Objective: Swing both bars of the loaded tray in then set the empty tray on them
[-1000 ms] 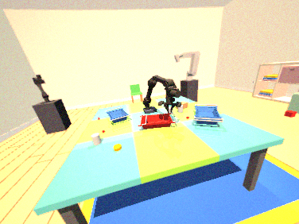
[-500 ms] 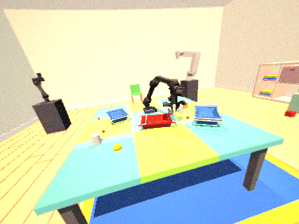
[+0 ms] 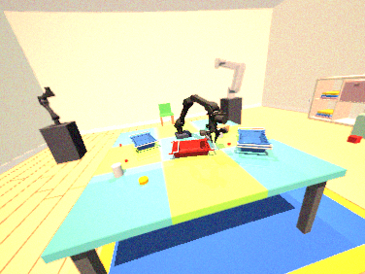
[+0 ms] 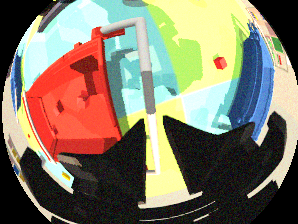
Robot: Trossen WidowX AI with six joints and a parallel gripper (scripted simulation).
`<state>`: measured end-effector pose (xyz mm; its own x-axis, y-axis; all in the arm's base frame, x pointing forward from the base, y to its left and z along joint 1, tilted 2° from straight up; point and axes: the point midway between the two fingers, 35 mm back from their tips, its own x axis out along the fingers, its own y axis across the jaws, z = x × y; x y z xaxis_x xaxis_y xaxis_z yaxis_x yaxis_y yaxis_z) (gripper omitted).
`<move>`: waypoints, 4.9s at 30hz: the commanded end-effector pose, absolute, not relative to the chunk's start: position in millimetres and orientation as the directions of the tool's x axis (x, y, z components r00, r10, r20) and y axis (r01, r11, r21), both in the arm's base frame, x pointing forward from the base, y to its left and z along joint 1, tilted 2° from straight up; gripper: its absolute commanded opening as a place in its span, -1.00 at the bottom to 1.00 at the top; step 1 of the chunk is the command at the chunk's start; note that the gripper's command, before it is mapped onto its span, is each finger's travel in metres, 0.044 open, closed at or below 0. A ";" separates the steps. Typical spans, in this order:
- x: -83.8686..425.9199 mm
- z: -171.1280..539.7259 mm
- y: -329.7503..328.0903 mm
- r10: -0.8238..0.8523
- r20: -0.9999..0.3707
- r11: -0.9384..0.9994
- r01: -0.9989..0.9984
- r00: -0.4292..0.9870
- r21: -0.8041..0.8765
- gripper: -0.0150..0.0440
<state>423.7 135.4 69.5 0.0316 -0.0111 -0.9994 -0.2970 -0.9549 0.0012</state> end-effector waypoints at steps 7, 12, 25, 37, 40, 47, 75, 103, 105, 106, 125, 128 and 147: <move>422.0 47.5 134.2 -0.013 -1.000 -0.956 -0.293 0.028 0.004 -0.20; 420.0 59.8 128.0 -0.014 -1.000 -0.956 -0.293 0.028 0.005 -0.20; 410.5 82.2 99.6 -0.016 -0.999 -0.956 -0.293 0.028 0.007 -0.20; 401.1 66.5 66.6 -0.019 -0.999 -0.956 -0.293 0.027 0.010 -0.20; 399.7 61.1 62.0 -0.019 -0.999 -0.956 -0.293 0.027 0.011 -0.20; 401.4 82.3 65.2 -0.019 -0.999 -0.956 -0.293 0.027 0.010 -0.20; 400.9 97.6 66.9 -0.025 -0.999 -0.957 -0.290 0.024 0.017 -0.20; 400.5 97.7 66.8 -0.026 -0.999 -0.957 -0.290 0.022 0.018 -0.49; 400.5 97.7 66.8 -0.026 -0.999 -0.957 -0.290 0.022 0.018 -0.49; 400.5 97.7 66.8 -0.026 -0.999 -0.957 -0.290 0.022 0.018 -0.49; 400.5 97.7 66.8 -0.026 -0.999 -0.957 -0.290 0.022 0.018 -0.49; 400.5 97.7 66.8 -0.026 -0.999 -0.957 -0.290 0.022 0.018 -0.49; 400.5 97.7 66.8 -0.026 -0.999 -0.957 -0.290 0.022 0.018 0.04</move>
<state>400.5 66.7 97.7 0.0216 -0.0259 -0.9994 -0.2902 -0.9568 0.0185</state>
